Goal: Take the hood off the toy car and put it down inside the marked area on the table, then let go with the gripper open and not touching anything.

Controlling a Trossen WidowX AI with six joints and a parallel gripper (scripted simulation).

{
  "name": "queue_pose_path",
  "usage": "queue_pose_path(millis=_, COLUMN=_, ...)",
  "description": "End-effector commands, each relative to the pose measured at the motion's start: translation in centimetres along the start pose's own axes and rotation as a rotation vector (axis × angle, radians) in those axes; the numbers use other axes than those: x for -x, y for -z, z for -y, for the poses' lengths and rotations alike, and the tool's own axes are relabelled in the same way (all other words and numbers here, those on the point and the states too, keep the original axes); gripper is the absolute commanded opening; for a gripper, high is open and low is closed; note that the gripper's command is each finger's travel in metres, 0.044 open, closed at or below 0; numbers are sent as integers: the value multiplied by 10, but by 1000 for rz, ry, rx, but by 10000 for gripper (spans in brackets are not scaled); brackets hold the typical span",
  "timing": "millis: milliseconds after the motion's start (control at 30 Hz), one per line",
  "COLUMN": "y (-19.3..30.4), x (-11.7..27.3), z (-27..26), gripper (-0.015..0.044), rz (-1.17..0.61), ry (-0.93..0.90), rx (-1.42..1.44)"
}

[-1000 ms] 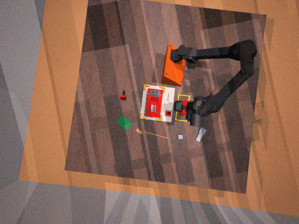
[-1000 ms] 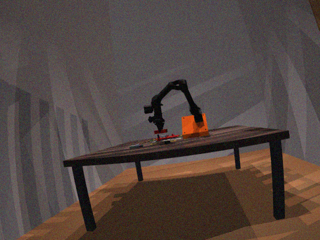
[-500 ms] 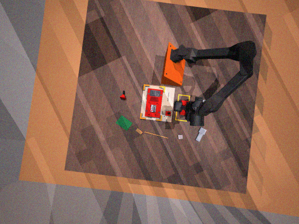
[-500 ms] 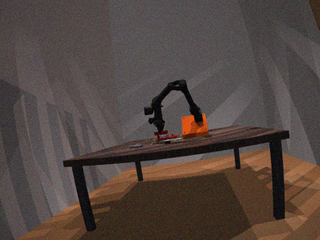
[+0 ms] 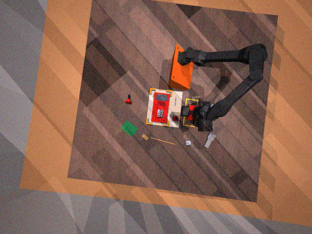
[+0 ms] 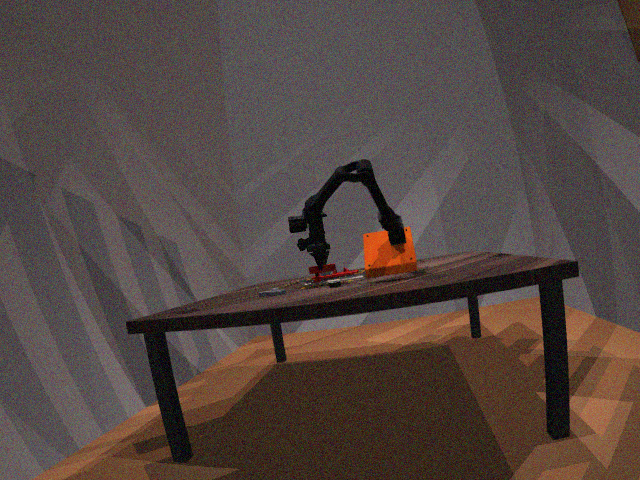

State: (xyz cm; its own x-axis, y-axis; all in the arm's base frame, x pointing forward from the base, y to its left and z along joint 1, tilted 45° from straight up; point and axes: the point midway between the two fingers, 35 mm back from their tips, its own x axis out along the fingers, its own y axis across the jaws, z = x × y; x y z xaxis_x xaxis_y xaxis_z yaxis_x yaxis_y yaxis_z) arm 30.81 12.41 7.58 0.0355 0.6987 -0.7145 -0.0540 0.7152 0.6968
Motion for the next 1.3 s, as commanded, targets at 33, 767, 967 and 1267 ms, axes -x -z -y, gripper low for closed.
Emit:
queue_pose_path(millis=33, y=3, x=-6, z=2, gripper=0, rz=-9, ry=3, rx=-9)
queue_pose_path(millis=767, y=5, x=-22, z=1, gripper=0, rz=-8, ry=1, rx=-9)
queue_pose_path(millis=967, y=5, x=-26, z=1, gripper=0, rz=-8, ry=0, rx=-9)
queue_pose_path(millis=1267, y=6, x=-31, z=0, gripper=0, rz=-8, ry=-2, rx=-9)
